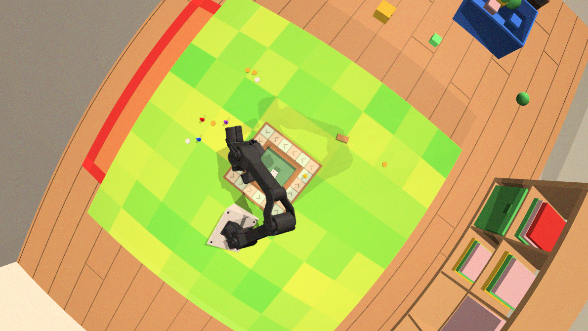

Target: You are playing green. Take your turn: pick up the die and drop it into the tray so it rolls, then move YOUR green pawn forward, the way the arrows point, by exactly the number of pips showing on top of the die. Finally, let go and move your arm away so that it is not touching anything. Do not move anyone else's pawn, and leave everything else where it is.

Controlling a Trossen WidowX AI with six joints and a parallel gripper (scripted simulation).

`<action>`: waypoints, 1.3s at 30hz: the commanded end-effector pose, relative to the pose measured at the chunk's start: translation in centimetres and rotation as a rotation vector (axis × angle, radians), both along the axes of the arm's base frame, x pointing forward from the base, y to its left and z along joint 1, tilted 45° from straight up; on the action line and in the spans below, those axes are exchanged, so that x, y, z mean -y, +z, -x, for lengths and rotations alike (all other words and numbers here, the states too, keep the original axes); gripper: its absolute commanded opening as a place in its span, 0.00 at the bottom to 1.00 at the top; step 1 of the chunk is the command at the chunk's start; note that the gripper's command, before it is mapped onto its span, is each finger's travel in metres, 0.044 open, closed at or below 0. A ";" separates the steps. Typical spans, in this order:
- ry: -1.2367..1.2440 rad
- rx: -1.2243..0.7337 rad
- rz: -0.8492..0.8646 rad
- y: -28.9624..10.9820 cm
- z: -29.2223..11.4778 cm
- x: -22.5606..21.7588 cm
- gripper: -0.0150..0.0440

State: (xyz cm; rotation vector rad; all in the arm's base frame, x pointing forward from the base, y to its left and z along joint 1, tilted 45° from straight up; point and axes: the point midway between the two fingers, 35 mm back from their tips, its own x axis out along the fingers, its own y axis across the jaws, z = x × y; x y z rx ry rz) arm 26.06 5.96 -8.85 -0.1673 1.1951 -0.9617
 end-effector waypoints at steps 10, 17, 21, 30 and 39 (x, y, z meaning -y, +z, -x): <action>0.004 0.009 -0.015 5.7 0.1 -6.3 0.25; 0.002 0.009 -0.011 8.5 0.8 -8.6 0.25; 0.002 0.009 -0.011 8.6 0.9 -8.5 0.25; 0.002 0.008 -0.010 8.7 2.4 -6.2 0.25; 0.002 0.007 -0.009 8.8 4.3 -3.6 0.25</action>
